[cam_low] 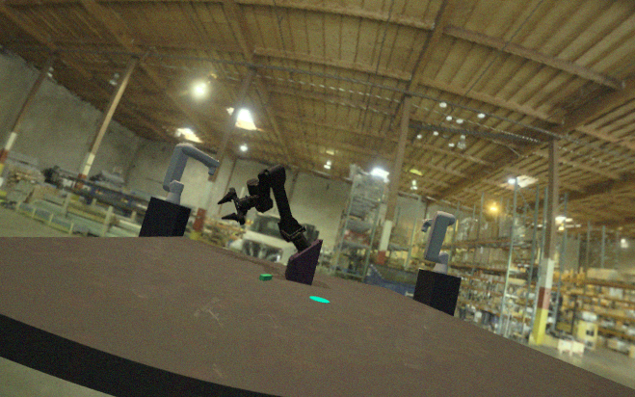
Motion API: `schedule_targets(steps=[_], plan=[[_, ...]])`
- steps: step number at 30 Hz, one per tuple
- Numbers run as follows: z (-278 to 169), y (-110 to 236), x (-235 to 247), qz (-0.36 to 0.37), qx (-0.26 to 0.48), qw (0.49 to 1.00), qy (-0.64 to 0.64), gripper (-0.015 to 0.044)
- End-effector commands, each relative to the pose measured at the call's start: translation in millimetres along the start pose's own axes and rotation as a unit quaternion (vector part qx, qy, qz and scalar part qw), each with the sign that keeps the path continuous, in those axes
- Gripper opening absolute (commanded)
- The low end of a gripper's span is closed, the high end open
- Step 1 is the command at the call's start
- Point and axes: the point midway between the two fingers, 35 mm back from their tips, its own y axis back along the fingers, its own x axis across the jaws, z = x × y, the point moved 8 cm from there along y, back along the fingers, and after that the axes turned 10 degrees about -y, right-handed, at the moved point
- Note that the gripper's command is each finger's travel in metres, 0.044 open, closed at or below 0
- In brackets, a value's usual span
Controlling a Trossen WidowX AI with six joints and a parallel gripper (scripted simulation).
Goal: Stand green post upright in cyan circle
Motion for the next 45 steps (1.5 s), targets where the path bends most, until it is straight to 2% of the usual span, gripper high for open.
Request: schedule_targets(steps=[1, 6, 7, 17, 27, 35, 45], plan=[[0.0, -0.6, -0.1, 0.000, 0.001, 1.000, 0.000, 0.0374], [0.6, -22.3, -5.0, 0.000, 0.027, 1.000, -0.013, 0.0242], [0.3, -29.8, -7.4, -0.001, 0.034, 0.999, -0.018, 0.0233], [-18.8, -103.7, -50.4, -0.048, 0.077, 0.995, -0.048, 0.0233], [-71.7, -154.2, -123.0, -0.164, 0.096, 0.982, -0.021, 0.0233], [-132.7, -160.0, -190.1, -0.287, 0.129, 0.947, 0.064, 0.0233], [-197.4, -124.3, -259.8, -0.424, 0.188, 0.856, 0.230, 0.0233]])
